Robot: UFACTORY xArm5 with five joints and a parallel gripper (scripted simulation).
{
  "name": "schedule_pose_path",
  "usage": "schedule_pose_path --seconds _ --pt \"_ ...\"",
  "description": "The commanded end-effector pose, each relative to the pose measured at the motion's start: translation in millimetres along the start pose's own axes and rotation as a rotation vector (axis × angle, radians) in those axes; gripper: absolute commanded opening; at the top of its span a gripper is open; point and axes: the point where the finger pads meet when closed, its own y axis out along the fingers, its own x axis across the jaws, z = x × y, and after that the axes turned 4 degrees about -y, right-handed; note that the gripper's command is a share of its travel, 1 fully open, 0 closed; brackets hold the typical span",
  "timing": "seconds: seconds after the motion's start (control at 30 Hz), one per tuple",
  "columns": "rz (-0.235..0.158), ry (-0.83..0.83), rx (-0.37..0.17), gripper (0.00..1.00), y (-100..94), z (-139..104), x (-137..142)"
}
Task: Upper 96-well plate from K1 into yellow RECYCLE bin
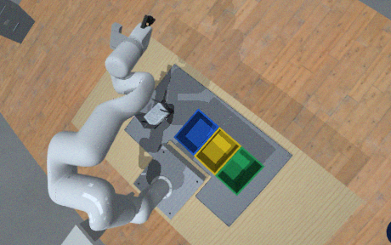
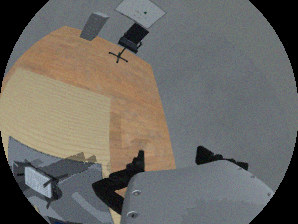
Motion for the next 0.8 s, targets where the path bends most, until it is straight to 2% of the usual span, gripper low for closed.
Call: schedule_pose_path --seconds 0.0,0.1,0.23,0.33,0.47,0.57,0.67,0.77 --pt "0.042 0.090 -0.049 1.00 -10.0 -20.3 3.5" --pt "0.046 0.102 -0.059 1.00 -14.9 -27.8 1.9" --pt "0.088 0.196 -0.111 1.00 -24.3 -48.2 2.2" --pt "0.087 0.196 -0.113 1.00 -26.5 -50.8 1.0" --pt "0.126 0.291 -0.167 1.00 -36.9 -70.5 0.1" --pt "0.124 0.290 -0.171 1.00 -41.9 -75.9 -2.6" --pt "0.155 0.372 -0.218 1.00 -50.6 -91.0 -3.7" --pt "0.158 0.386 -0.230 1.00 -57.7 -98.9 -7.2"
